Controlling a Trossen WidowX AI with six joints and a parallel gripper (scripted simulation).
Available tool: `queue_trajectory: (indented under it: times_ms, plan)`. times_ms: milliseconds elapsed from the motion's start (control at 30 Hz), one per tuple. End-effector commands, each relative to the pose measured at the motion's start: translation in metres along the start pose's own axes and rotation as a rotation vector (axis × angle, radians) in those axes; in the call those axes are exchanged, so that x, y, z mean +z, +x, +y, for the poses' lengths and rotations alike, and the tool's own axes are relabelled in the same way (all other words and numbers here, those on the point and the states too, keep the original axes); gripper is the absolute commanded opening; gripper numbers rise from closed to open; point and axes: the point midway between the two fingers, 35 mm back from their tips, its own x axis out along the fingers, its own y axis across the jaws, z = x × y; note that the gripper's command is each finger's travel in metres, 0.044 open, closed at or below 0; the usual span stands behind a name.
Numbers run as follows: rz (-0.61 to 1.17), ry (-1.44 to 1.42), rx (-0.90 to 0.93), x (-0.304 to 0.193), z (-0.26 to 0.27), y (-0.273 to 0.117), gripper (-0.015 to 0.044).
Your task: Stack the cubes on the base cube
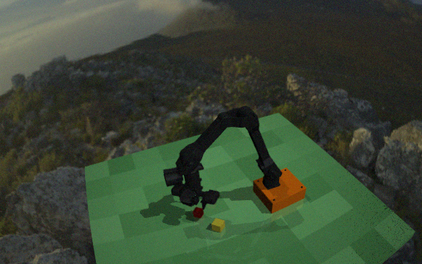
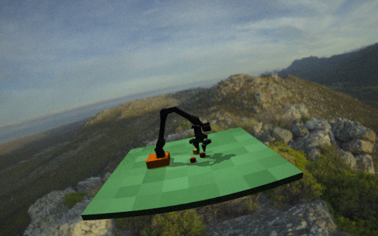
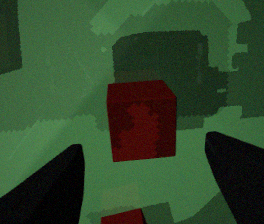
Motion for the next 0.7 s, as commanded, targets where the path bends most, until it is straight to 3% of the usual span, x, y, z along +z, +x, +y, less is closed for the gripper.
queue_trajectory:
  times_ms: [0, 600, 667]
  plan:
    - [0.002, -0.005, -0.005, 0.0, -0.001, 0.006, 0.0265]
    - [0.002, -0.005, -0.005, 0.0, -0.001, 0.033, 0.0265]
    - [0.002, -0.005, -0.005, 0.0, -0.001, 0.033, 0.0212]
